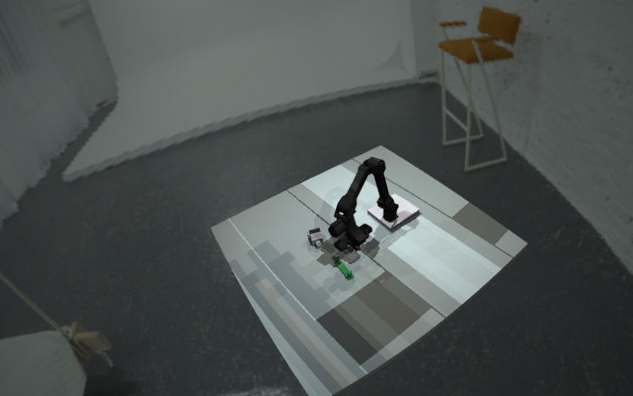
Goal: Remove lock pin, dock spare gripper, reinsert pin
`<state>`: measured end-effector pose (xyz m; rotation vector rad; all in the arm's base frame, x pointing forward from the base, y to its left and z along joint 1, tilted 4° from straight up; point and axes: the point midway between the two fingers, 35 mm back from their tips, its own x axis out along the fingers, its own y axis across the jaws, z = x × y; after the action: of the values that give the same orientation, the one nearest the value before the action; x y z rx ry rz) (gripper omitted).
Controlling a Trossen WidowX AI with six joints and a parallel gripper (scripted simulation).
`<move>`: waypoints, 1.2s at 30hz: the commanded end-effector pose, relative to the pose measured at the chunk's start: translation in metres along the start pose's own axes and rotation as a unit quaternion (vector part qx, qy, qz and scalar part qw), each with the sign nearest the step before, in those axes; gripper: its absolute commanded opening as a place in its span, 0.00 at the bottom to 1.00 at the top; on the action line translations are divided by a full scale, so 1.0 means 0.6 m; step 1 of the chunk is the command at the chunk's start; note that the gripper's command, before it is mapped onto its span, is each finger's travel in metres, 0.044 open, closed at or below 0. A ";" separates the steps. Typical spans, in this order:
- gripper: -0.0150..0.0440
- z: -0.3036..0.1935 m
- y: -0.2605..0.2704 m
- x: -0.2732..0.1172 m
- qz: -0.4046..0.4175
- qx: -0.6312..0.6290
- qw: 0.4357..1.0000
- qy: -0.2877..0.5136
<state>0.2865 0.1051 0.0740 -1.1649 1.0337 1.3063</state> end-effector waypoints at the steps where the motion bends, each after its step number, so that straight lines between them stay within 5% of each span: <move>1: 0.25 0.007 -0.002 -0.004 -0.001 0.001 1.000 -0.004; 36: 0.25 0.053 -0.002 0.005 0.004 0.001 1.000 -0.001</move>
<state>0.2847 0.1345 0.0752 -1.1566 1.0369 1.3169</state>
